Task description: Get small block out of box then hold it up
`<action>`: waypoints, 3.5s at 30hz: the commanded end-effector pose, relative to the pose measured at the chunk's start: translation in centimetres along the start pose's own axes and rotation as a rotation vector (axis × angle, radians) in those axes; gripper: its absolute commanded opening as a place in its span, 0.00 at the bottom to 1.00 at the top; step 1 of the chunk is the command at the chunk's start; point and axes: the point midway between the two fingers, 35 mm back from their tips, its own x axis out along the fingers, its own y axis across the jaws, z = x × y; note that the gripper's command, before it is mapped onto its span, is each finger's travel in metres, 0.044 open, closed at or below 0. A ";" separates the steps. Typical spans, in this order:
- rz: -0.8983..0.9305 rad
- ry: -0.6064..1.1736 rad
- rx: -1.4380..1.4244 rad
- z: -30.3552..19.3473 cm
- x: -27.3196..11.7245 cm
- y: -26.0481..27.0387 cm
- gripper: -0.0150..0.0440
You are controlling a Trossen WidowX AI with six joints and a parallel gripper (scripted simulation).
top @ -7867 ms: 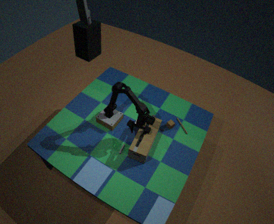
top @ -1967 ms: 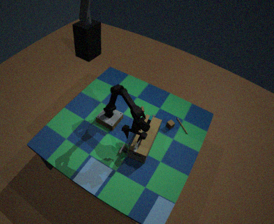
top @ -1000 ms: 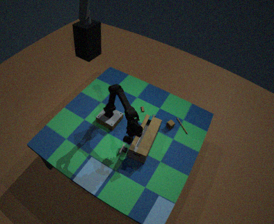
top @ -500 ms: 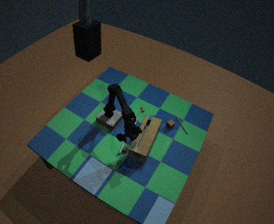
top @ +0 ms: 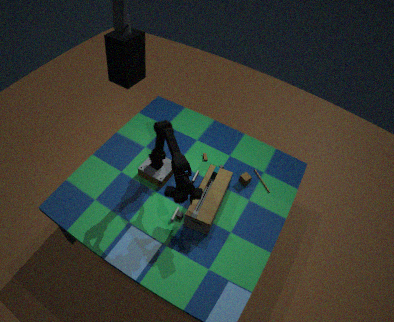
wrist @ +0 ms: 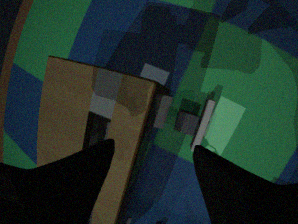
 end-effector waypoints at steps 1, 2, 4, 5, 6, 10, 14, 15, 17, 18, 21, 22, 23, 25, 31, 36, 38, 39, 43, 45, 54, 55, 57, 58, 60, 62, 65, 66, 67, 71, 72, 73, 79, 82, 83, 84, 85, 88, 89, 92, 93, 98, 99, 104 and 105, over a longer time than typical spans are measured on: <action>0.070 0.097 0.918 0.1 -0.2 -1.0 0.74; 0.072 0.103 0.967 0.1 -0.2 -1.0 0.74; 0.074 0.114 1.066 0.2 -0.3 -1.1 0.74; 0.074 0.120 1.116 0.2 -0.3 -1.1 0.74; 0.075 0.126 1.165 0.2 -0.3 -1.1 0.74; 0.078 0.156 1.364 0.3 -0.5 -1.3 0.74; 0.074 0.183 1.560 0.4 -0.6 -1.4 0.74; 0.072 0.190 1.608 0.4 -0.6 -1.4 0.74; 0.067 0.202 1.705 0.5 -0.6 -1.5 0.74; 0.064 0.208 1.752 0.5 -0.7 -1.5 0.74; 0.062 0.211 1.779 0.5 -0.7 -1.5 0.74; 0.062 0.211 1.779 0.5 -0.7 -1.5 0.74; 0.062 0.211 1.779 0.5 -0.7 -1.5 0.74; 0.062 0.211 1.779 0.5 -0.7 -1.5 0.74; 0.062 0.211 1.779 0.5 -0.7 -1.5 0.74; 0.062 0.211 1.779 0.5 -0.7 -1.5 0.74; 0.062 0.211 1.779 0.5 -0.7 -1.5 0.74; 0.062 0.211 1.779 0.5 -0.7 -1.5 0.74; 0.062 0.211 1.779 0.5 0.6 -1.7 0.74; 0.063 0.211 1.779 0.3 4.0 -2.6 0.74; 0.062 0.211 1.779 -0.5 8.4 -4.0 0.74; 0.062 0.211 1.779 -0.5 8.4 -4.0 0.74; 0.062 0.211 1.779 -0.6 8.6 -4.0 0.74; 0.062 0.211 1.779 -0.6 8.8 -4.1 0.74; 0.062 0.211 1.779 -0.6 9.1 -4.1 0.74; 0.062 0.211 1.779 -0.7 9.4 -4.2 0.74; 0.062 0.211 1.779 -0.8 9.9 -4.3 0.74; 0.062 0.211 1.779 -0.8 10.0 -4.3 0.74; 0.062 0.211 1.779 -0.8 10.2 -4.3 0.74; 0.062 0.211 1.779 -1.0 10.8 -4.4 0.74; 0.062 0.211 1.779 -1.0 11.0 -4.5 0.74; 0.062 0.211 1.779 -1.0 11.1 -4.5 0.74; 0.062 0.211 1.779 -1.3 12.0 -4.7 0.74; 0.062 0.212 1.779 -1.4 12.5 -4.8 0.74; 0.062 0.212 1.779 -1.4 12.6 -4.8 0.74; 0.062 0.212 1.779 -1.5 12.8 -4.9 0.74; 0.062 0.212 1.779 -1.5 12.9 -4.9 0.74; 0.062 0.212 1.780 -1.7 13.4 -5.0 0.74; 0.061 0.212 1.780 -1.7 13.5 -5.1 0.74; 0.061 0.212 1.780 -1.9 13.9 -5.2 0.74; 0.061 0.212 1.780 -1.9 14.1 -5.2 0.74; 0.061 0.212 1.780 -1.9 14.1 -5.2 0.60; 0.061 0.212 1.780 -1.9 14.1 -5.2 0.56; 0.061 0.212 1.780 -1.9 14.1 -5.2 0.37; 0.061 0.212 1.780 -1.9 14.1 -5.2 0.36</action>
